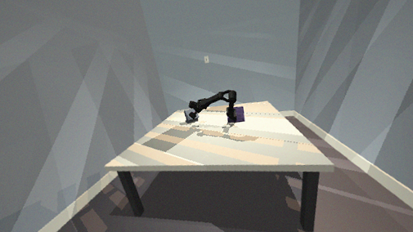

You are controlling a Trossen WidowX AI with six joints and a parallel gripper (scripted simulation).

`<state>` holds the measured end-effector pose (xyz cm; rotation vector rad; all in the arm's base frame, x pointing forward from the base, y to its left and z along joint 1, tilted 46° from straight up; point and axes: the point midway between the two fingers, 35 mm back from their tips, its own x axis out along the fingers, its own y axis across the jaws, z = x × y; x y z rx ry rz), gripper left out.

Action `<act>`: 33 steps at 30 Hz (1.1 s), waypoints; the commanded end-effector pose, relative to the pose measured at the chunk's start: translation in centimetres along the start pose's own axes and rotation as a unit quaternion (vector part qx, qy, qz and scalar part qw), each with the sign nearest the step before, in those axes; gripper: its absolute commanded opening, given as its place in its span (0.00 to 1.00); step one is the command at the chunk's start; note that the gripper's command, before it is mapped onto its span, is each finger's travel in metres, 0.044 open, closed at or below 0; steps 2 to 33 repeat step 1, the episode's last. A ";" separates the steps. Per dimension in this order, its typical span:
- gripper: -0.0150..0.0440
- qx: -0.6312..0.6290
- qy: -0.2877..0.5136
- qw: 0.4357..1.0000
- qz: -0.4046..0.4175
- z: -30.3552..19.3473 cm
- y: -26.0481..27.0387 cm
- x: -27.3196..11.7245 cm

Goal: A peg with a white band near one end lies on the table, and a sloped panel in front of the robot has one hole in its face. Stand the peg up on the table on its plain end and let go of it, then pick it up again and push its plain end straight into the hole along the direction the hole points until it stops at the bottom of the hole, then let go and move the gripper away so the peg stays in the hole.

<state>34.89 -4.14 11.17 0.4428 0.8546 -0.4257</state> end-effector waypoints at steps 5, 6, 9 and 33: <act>1.00 0.003 -0.005 1.000 -0.001 0.1 0.0 -0.8; 1.00 0.003 -0.005 1.000 -0.001 0.1 0.0 -0.8; 1.00 0.003 -0.005 1.000 -0.001 0.1 0.0 -0.8; 1.00 0.003 -0.005 1.000 -0.001 0.1 0.0 -0.8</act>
